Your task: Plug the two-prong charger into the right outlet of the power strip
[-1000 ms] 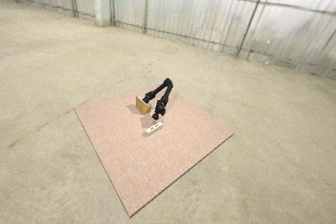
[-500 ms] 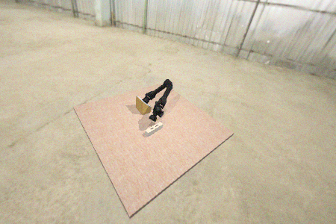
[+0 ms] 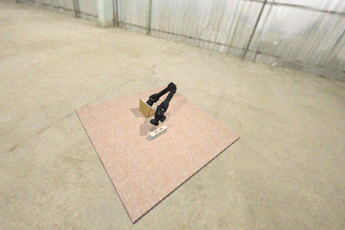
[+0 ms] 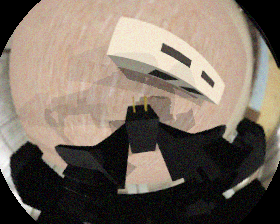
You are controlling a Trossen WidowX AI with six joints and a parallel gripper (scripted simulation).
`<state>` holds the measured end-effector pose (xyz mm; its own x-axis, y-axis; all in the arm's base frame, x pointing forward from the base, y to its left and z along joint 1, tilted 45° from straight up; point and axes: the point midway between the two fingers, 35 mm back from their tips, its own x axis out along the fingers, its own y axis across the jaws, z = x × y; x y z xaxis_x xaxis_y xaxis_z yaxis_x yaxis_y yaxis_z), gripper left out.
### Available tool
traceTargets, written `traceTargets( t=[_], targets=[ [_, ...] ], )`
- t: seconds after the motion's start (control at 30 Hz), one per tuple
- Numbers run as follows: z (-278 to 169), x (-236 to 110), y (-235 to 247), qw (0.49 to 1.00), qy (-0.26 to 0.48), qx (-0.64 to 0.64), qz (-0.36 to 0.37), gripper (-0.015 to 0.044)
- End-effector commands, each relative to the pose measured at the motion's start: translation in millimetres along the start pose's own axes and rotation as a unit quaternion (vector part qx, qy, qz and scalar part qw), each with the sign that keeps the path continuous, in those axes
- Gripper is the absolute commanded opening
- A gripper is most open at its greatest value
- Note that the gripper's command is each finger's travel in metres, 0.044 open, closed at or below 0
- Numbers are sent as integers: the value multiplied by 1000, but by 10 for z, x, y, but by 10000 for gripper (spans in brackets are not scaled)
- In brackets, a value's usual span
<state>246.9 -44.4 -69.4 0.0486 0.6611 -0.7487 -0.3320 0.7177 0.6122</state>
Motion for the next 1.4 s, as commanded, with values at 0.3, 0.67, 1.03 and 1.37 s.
traceTargets(
  t=[0.3, 0.67, 1.03, 1.37],
  targets=[
    [-128, 79, -222, 999, 1, 49, 4, 0],
    [-247, 156, -383, 996, 0, 88, 9, 0],
    [-378, 242, -533, 992, 0, 126, 15, 0],
    [-438, 293, -619, 989, -1, 147, 18, 0]
  ],
)
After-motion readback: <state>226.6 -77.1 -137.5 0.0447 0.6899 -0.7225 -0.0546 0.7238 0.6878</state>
